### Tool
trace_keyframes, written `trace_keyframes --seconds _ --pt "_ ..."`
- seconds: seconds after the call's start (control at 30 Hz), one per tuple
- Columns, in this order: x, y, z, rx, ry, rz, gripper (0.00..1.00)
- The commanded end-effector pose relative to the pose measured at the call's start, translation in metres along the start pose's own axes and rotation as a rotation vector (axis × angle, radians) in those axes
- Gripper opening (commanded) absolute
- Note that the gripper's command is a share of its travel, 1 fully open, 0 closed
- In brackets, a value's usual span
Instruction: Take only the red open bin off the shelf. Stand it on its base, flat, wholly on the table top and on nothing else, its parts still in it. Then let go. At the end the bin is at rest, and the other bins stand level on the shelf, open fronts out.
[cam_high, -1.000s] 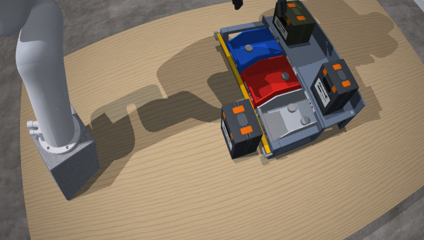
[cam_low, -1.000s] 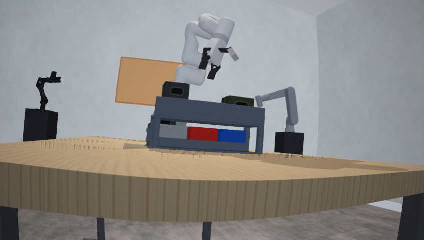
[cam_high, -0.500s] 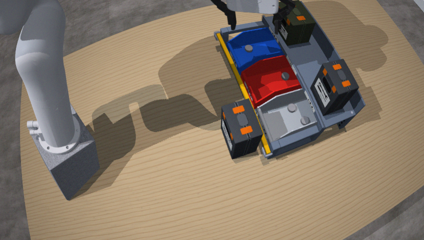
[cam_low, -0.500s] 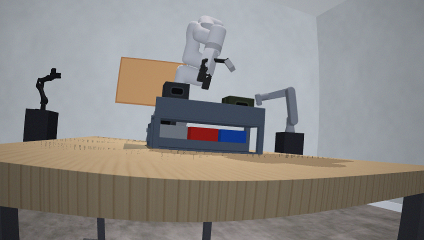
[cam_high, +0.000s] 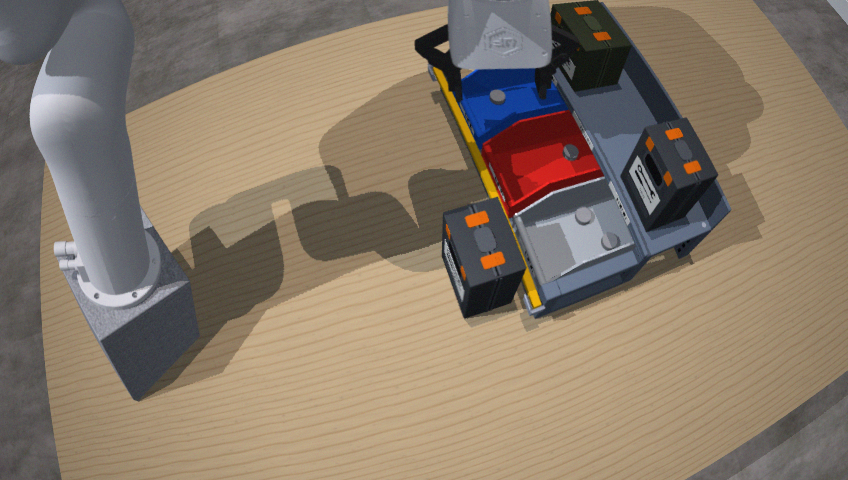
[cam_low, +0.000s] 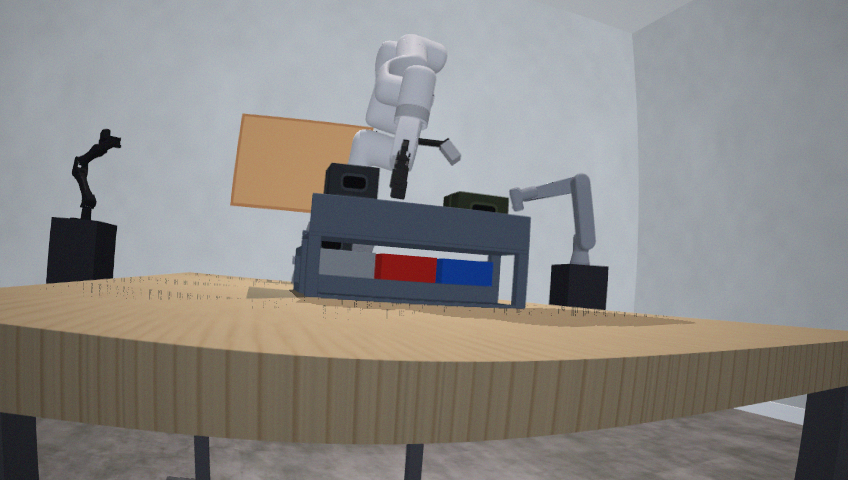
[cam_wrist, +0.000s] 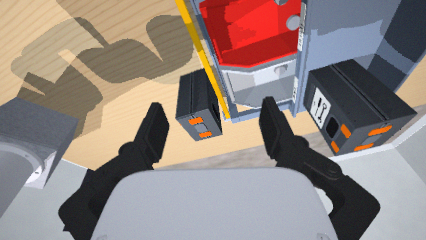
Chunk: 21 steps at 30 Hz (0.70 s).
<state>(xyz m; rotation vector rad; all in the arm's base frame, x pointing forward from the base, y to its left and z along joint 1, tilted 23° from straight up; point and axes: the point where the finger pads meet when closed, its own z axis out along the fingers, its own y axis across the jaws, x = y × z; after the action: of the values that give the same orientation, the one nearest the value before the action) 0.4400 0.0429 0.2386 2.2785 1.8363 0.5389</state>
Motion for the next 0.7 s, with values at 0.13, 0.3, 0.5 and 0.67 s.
trace_keyframes --seconds 0.13,0.3,0.5,0.67 --pt "0.002 0.003 -0.002 -0.003 0.016 -0.010 1.00" --pt "-0.007 -0.009 0.050 0.044 0.104 -0.249 1.00" --pt "-0.007 -0.009 0.050 0.044 0.104 -0.249 1.00" --pt "-0.007 -0.009 0.050 0.044 0.104 -0.249 1.00"
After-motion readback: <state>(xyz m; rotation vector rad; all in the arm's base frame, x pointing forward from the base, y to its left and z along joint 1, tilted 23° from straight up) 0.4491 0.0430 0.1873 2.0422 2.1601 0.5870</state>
